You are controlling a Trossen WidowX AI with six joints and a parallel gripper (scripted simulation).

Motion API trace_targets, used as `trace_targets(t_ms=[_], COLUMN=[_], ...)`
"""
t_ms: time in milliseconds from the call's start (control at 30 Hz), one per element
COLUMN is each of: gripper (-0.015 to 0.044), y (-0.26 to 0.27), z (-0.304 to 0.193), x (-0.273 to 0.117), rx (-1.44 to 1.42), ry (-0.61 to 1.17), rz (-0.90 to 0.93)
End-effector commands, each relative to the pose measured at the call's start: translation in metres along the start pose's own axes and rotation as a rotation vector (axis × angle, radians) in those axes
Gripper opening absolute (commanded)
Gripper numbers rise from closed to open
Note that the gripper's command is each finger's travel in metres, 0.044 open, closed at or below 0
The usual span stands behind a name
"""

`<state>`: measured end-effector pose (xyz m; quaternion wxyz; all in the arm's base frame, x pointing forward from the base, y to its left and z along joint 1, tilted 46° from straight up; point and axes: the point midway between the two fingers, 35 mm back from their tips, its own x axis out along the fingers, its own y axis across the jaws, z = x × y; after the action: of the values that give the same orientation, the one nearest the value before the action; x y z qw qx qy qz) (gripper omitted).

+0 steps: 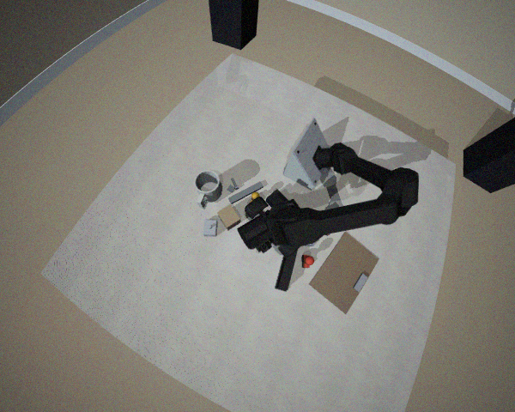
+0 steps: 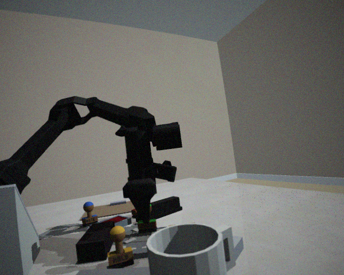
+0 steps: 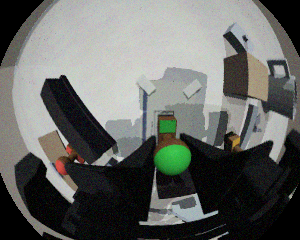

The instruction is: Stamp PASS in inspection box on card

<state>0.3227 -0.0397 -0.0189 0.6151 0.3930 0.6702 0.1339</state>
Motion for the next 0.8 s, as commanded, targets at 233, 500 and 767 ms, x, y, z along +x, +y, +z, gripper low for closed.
trace_targets(t_ms=[233,500,767], gripper=[0.0,0.0,0.0], y=[0.0007,0.0007,0.0008], z=[-0.0003,-0.0003,-0.0003], x=[0.0032,0.0052,0.0067], rx=[0.005,0.005,0.005], ry=[-0.002,-0.002,-0.002], rz=[0.006,0.006,0.006])
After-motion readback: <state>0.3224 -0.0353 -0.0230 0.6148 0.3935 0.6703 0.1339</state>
